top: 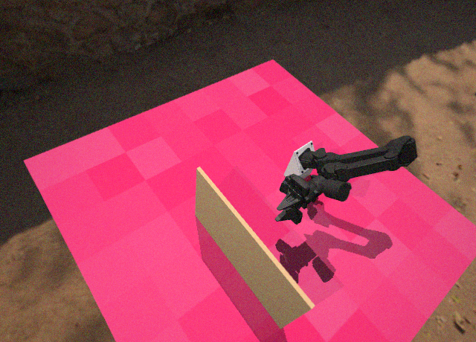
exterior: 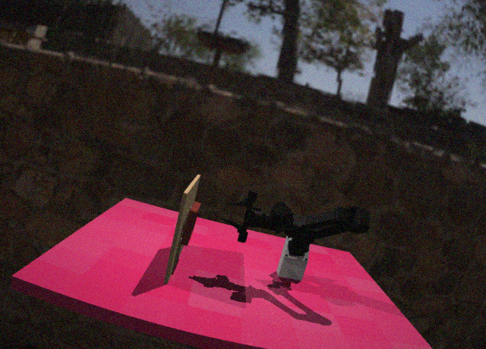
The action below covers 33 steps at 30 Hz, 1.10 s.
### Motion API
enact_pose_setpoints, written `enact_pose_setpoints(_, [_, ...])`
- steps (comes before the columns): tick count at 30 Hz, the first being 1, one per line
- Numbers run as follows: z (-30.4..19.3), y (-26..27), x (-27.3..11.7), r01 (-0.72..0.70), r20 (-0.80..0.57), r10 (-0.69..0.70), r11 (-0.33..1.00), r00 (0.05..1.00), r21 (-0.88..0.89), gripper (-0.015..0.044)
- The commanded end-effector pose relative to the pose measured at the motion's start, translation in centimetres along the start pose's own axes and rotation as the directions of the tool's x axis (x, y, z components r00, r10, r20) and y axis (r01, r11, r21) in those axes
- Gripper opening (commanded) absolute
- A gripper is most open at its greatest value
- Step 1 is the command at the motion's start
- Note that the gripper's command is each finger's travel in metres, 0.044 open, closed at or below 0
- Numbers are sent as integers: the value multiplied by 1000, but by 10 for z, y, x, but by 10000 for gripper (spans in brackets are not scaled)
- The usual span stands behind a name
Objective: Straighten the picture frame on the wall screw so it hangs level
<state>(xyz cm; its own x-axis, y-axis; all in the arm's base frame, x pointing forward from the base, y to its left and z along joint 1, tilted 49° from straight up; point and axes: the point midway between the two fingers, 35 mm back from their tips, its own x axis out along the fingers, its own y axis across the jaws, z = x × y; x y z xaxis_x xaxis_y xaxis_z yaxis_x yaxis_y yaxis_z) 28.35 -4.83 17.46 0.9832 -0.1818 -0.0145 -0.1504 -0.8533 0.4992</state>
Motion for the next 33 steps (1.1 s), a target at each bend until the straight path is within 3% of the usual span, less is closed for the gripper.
enact_pose_setpoints(1, [-2, 29, -13, -11, -7, 12, 997, 1000, 72, 260])
enact_pose_setpoints(33, [-1, 37, -21, -11, -6, 12, 995, 1000, 101, 260])
